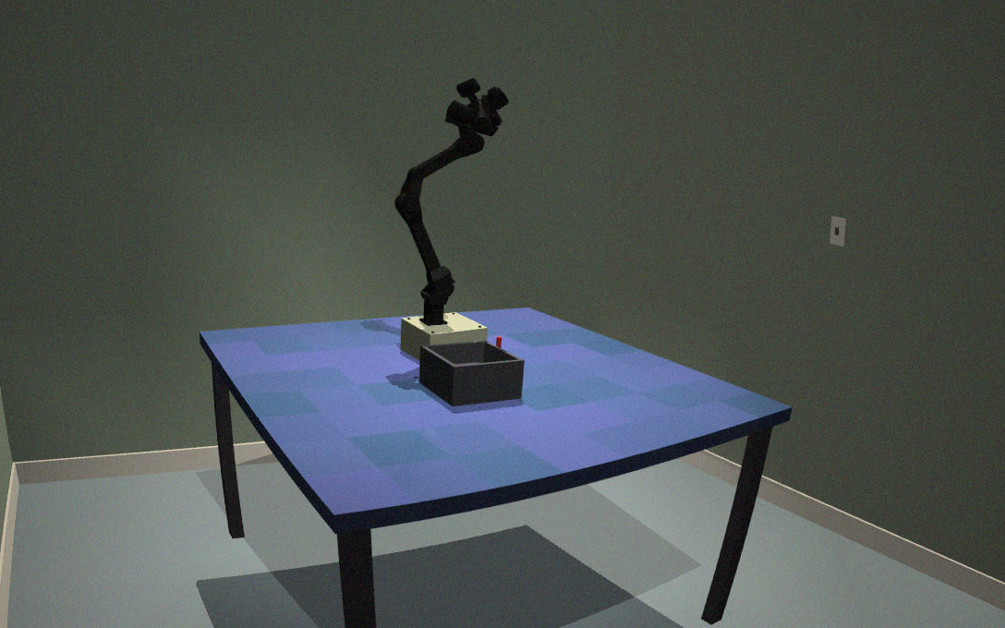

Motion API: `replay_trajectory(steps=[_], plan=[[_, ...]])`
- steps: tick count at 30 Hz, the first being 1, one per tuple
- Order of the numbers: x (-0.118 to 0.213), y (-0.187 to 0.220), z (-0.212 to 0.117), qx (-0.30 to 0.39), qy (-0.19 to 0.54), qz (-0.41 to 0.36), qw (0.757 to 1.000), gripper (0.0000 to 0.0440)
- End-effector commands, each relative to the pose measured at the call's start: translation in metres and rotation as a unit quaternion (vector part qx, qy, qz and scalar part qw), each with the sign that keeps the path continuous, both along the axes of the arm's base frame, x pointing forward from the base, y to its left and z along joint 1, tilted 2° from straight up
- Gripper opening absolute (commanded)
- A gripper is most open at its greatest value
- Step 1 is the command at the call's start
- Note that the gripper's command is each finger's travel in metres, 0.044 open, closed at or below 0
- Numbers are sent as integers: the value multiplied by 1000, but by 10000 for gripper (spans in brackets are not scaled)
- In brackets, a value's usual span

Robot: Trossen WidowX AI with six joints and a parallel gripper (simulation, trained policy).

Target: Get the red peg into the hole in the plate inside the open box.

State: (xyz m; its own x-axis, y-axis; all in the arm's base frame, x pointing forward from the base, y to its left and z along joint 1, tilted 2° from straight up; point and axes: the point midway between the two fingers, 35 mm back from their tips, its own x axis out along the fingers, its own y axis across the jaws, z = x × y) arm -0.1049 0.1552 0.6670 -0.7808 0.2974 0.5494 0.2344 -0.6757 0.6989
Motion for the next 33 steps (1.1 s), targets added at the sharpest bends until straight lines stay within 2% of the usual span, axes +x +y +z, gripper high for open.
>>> replay_trajectory(steps=[1,9,17,25,33], plan=[[17,25,-5,-25,25,-54,998,440],[64,73,-23,-81,72,-175,979,440],[117,107,-51,-136,107,-295,940,440],[173,128,-89,-194,130,-407,883,440],[227,134,-137,-262,144,-505,810,440]])
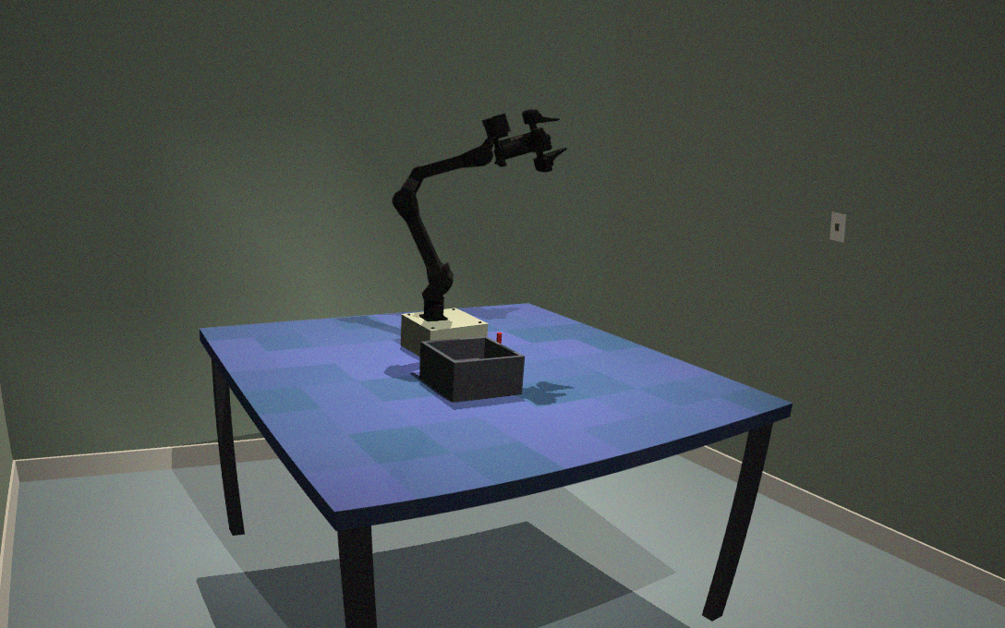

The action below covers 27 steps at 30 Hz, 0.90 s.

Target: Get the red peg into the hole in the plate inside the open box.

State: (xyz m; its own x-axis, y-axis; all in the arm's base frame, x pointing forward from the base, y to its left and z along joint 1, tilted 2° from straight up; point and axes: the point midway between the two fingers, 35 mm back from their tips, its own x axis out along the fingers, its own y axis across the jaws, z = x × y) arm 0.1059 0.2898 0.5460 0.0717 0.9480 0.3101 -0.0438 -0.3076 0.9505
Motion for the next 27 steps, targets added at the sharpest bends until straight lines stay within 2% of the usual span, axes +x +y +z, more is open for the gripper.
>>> replay_trajectory(steps=[1,7,14,20,27], plan=[[23,-1,-23,-38,12,-49,998,440],[58,-6,-65,-108,38,-121,986,440],[91,-22,-119,-197,73,-192,959,440],[110,-41,-168,-278,105,-238,925,440],[120,-67,-225,-377,145,-270,874,440]])
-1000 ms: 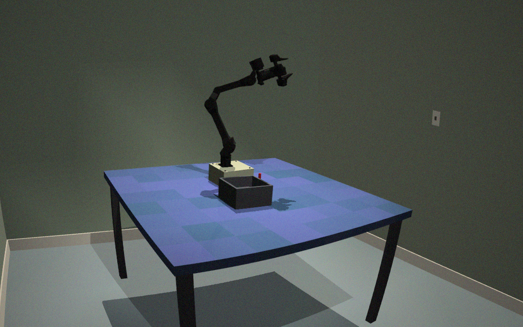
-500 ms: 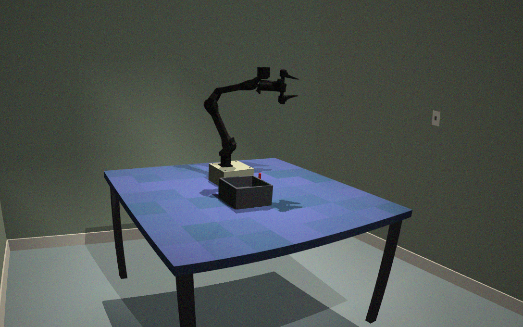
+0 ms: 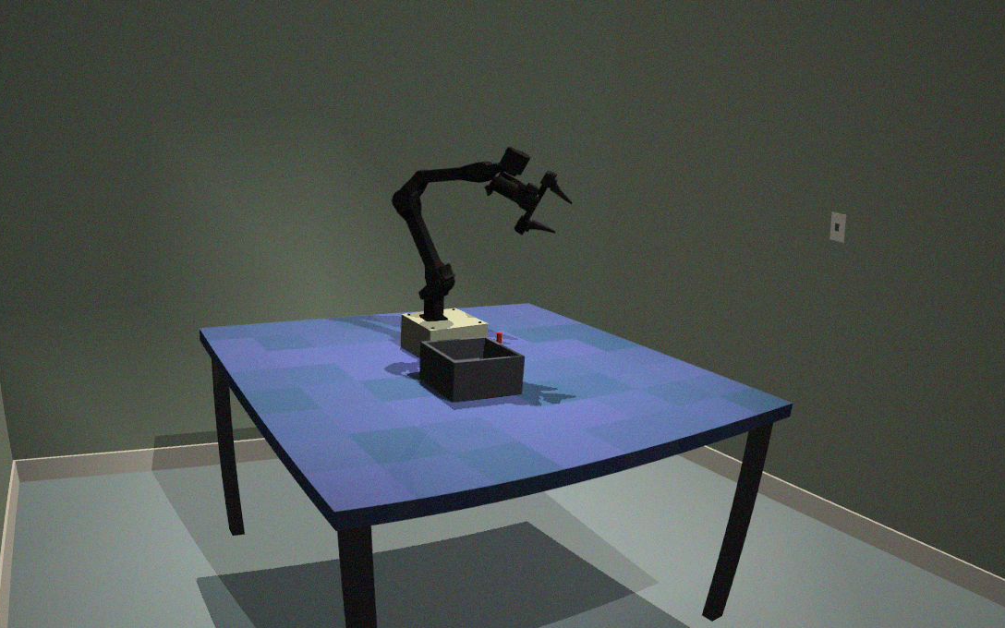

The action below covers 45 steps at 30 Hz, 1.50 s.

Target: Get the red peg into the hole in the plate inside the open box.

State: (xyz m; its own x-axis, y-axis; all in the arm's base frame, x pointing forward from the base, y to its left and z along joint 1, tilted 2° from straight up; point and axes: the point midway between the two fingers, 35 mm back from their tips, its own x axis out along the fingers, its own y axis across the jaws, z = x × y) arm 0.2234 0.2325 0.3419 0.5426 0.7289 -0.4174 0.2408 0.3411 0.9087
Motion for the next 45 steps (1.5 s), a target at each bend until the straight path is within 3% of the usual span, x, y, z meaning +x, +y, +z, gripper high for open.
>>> replay_trajectory(steps=[1,13,25,36,45], plan=[[3,-14,-29,-53,29,-19,998,440],[-11,-57,-119,-219,148,-38,964,440],[-43,-88,-189,-360,277,-26,890,440],[-64,-102,-231,-442,360,-24,821,440],[-68,-104,-259,-475,390,-26,789,440]])
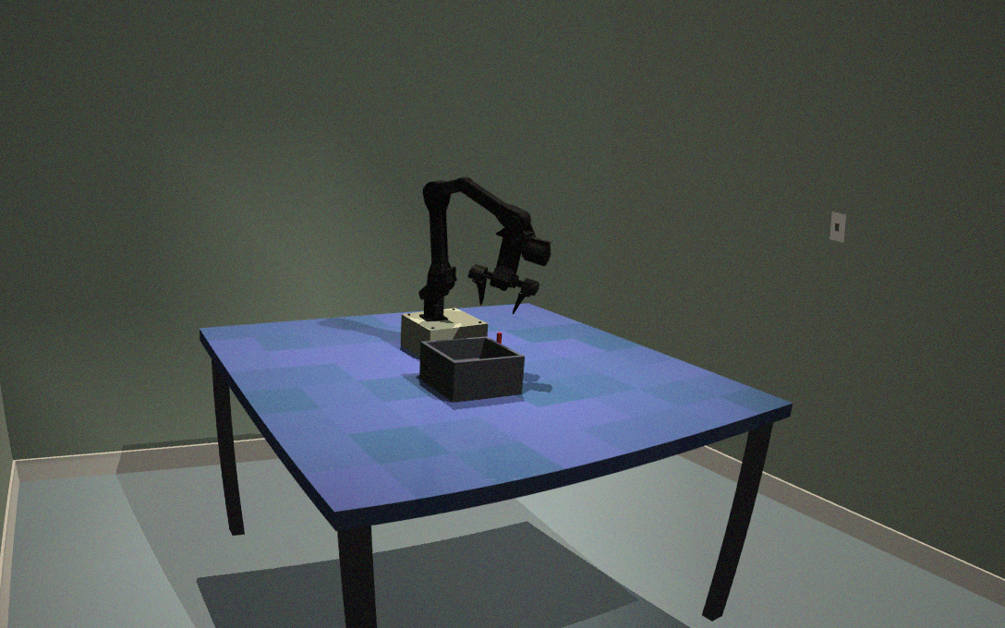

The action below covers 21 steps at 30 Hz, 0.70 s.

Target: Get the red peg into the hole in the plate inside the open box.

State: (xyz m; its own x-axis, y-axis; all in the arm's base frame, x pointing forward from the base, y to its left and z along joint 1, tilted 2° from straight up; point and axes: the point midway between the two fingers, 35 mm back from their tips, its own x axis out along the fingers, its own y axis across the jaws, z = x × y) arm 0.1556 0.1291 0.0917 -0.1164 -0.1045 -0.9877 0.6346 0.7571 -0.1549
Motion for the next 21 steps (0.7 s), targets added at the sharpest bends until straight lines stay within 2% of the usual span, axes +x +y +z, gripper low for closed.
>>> replay_trajectory(steps=[1,21], plan=[[0,0,-11,-15,9,-3,1000,440],[6,5,-81,-37,3,-8,999,440]])
